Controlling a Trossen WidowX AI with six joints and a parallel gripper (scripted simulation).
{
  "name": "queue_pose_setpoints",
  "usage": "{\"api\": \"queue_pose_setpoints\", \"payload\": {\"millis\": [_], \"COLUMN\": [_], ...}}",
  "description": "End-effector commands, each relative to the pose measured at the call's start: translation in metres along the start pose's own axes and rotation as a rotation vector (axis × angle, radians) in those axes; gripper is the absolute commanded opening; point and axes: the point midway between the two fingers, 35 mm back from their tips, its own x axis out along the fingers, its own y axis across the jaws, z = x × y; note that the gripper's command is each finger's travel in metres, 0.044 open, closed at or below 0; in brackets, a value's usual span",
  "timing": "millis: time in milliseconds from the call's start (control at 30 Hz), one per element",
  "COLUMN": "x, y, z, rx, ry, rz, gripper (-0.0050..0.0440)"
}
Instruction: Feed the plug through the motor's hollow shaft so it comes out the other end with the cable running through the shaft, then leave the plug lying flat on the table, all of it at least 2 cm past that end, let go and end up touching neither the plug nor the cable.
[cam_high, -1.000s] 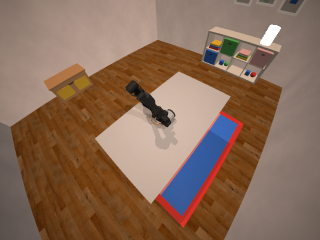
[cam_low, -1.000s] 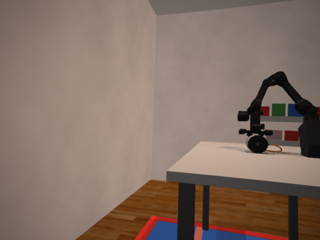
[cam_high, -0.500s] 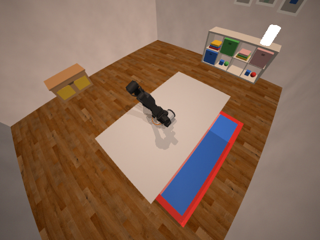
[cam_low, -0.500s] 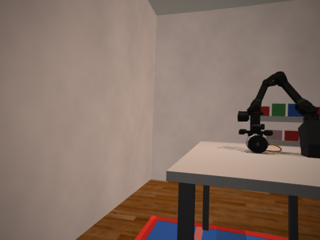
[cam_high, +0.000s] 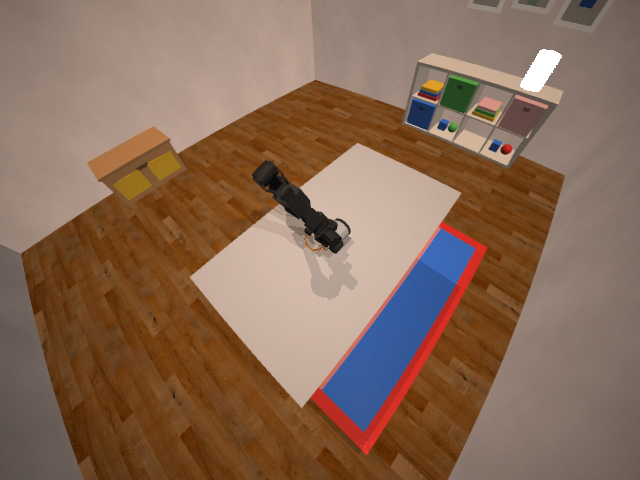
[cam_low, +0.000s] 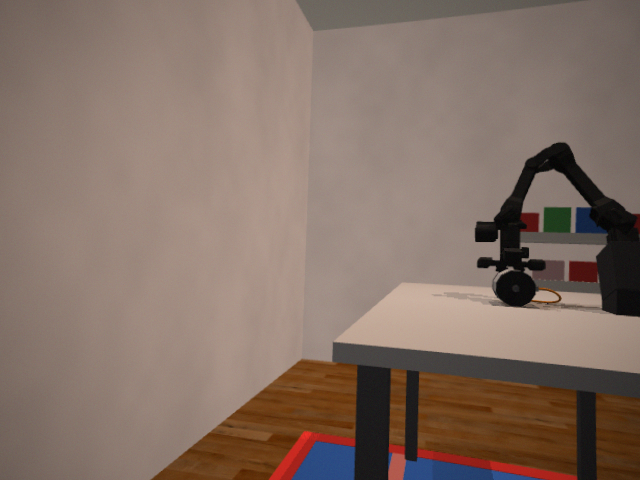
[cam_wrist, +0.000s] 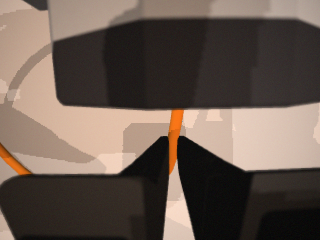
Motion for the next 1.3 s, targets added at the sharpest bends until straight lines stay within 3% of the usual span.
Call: {"api": "queue_pose_setpoints", "payload": {"millis": [0, 67, 200, 233, 333, 433, 633, 800, 1267], "x": [-0.001, -0.001, -0.001, -0.001, -0.003, -0.026, -0.028, -0.001, 0.004], "y": [-0.001, -0.001, -0.001, -0.001, -0.001, -0.004, -0.005, 0.003, 0.002], "z": [0.004, 0.004, 0.003, 0.003, 0.002, -0.005, -0.006, -0.007, -0.004], "rx": [0.000, 0.000, -0.003, -0.003, -0.003, 0.000, 0.000, 0.000, 0.000], "ry": [-0.001, -0.001, 0.000, 0.000, 0.000, -0.001, -0.001, -0.001, -0.001], "rz": [0.004, 0.004, 0.000, 0.000, 0.000, 0.004, 0.004, 0.004, 0.004], "gripper": [0.0000, 0.0000, 0.0096, 0.0100, 0.0100, 0.0100, 0.0100, 0.0100, 0.0100]}}
